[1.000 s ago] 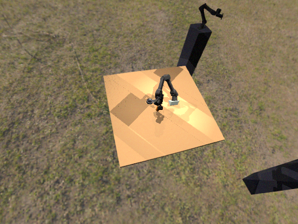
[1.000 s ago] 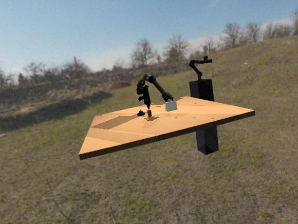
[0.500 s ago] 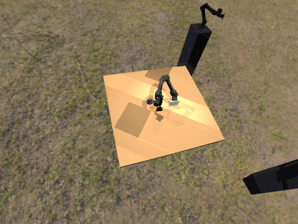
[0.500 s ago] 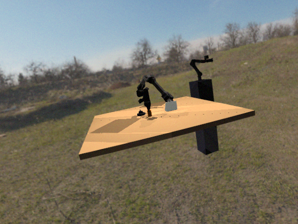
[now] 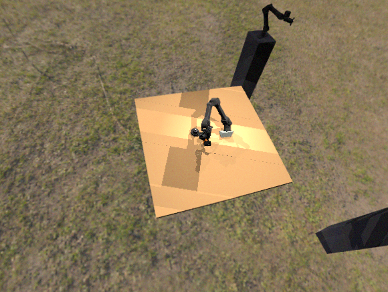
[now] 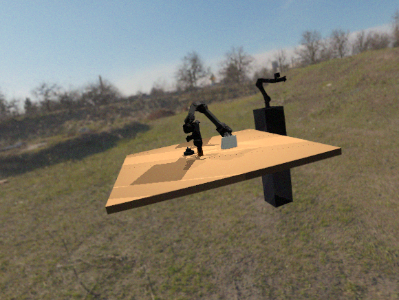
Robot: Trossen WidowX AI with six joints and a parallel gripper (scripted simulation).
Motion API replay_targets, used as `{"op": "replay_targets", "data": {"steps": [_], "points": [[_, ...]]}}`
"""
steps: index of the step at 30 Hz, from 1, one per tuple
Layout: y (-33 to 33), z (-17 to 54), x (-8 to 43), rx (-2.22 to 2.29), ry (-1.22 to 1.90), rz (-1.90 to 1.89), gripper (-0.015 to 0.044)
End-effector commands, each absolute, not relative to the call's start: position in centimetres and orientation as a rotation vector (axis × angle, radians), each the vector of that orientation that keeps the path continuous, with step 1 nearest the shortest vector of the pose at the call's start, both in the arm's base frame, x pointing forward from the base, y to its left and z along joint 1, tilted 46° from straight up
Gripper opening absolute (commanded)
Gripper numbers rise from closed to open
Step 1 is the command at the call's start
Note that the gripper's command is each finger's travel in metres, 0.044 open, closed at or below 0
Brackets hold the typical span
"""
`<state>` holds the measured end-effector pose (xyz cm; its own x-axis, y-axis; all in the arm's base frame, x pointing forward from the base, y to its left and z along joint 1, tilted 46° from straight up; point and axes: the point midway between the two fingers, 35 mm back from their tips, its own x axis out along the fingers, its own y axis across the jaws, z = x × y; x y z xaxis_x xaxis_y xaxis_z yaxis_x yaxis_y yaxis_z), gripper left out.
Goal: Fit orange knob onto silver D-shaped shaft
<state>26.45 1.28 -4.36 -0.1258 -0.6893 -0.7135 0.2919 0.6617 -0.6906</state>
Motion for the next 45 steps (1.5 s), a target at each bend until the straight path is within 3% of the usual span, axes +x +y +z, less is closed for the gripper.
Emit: {"op": "replay_targets", "data": {"steps": [1, 13, 23, 28, 33, 45], "points": [[0.8, -4.8, 26.3, -0.360, 1.472, -0.869, 0.0440], [-0.4, -5.9, 25.9, -0.361, 1.471, -0.871, 0.0440], [-0.4, -5.9, 25.9, -0.361, 1.471, -0.871, 0.0177], [-0.4, -5.9, 25.9, -0.361, 1.471, -0.871, 0.0144], [0.7, -5.0, 26.4, -0.359, 1.472, -0.867, 0.0013], [6.1, -0.1, 27.3, -0.355, 1.475, -0.861, 0.0000]]}}
